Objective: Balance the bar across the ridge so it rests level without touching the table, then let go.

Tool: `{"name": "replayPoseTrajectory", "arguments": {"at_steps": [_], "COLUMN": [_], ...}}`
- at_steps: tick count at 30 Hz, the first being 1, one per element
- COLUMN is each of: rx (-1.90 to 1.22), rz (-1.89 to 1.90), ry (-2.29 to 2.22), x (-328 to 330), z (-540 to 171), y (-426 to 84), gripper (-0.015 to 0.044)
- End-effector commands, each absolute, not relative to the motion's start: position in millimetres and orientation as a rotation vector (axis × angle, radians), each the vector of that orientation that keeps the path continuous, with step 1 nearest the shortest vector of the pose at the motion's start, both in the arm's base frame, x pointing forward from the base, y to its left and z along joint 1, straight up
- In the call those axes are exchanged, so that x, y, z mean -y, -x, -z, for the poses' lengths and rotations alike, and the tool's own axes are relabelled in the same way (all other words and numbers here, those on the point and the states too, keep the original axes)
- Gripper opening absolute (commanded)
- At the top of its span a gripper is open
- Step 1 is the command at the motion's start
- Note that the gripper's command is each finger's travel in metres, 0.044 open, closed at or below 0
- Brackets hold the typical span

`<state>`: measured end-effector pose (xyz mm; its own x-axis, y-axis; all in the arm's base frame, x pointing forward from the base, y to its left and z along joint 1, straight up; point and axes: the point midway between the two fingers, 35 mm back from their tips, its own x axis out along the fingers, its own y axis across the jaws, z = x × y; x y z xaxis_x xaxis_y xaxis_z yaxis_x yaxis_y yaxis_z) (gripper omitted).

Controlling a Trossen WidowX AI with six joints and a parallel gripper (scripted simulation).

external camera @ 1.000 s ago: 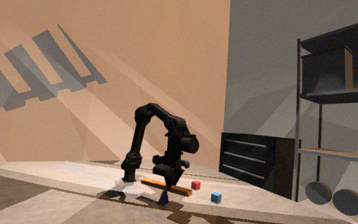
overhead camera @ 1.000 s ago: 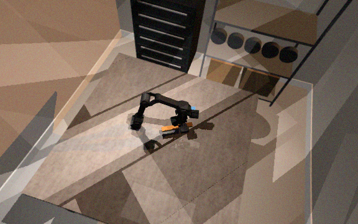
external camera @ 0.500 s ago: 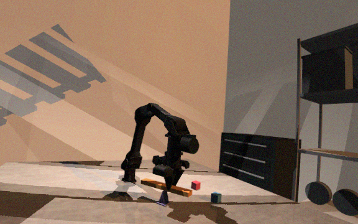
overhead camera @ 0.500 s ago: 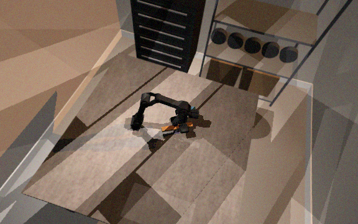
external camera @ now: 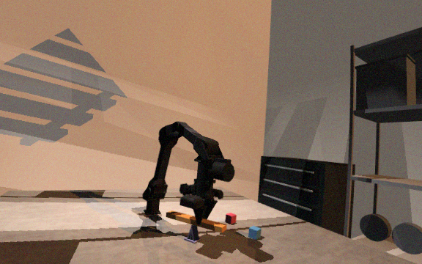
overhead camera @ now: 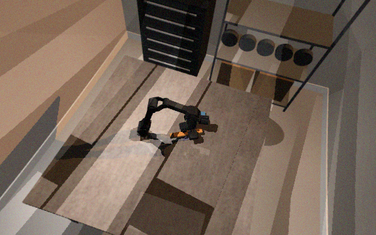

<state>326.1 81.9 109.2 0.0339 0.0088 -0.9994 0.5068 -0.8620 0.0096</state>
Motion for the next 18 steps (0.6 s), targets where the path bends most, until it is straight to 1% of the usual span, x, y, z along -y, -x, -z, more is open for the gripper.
{"name": "replayPoseTrajectory", "arguments": {"at_steps": [1,18], "rx": [-0.524,-0.524], "rz": [1.885,1.885], "ry": [-1.955,-1.955], "x": [-81.9,-81.8], "z": [-108.3,-106.9], "y": [-326.4,-326.4], "gripper": [0.0000,0.0000]}}
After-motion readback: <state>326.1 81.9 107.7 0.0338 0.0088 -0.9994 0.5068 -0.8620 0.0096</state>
